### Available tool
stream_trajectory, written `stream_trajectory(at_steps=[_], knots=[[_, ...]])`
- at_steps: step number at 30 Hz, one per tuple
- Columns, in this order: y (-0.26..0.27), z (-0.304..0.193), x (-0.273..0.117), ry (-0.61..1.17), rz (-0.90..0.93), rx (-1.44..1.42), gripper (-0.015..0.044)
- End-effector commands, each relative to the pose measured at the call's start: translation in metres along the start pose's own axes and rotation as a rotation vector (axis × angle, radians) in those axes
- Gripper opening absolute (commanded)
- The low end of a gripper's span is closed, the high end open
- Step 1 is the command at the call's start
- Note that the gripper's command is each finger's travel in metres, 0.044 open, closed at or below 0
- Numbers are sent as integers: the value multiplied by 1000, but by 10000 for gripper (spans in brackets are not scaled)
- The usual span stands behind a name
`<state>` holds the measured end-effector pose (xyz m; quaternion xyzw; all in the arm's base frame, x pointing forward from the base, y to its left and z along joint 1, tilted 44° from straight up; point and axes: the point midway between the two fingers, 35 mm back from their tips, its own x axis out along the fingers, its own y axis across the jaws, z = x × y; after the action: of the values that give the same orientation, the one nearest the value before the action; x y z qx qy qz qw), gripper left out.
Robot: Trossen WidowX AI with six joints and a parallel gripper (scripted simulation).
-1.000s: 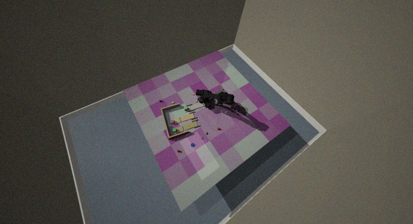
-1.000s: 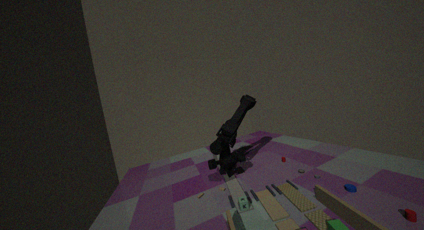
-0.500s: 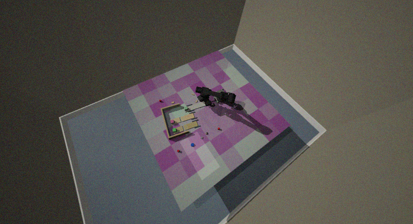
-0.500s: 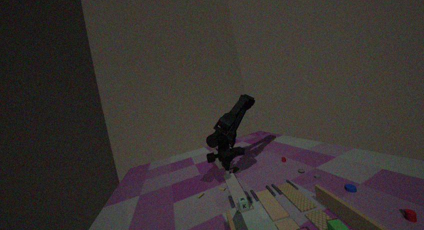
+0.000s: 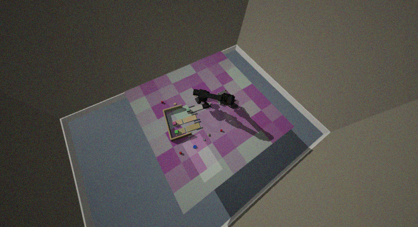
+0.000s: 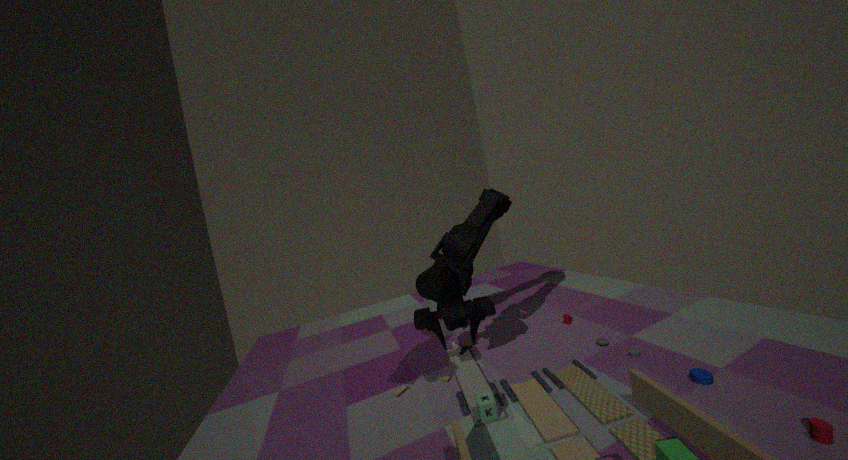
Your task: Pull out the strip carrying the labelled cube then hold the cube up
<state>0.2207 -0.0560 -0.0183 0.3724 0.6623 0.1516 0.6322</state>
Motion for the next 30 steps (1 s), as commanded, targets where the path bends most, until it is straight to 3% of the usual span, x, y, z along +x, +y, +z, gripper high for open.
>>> stream_trajectory(at_steps=[1,2,30], knots=[[2,15,-2,-1,3,5,420],[2,19,-2,-1,3,4,440],[12,121,-14,-5,3,1,440]])
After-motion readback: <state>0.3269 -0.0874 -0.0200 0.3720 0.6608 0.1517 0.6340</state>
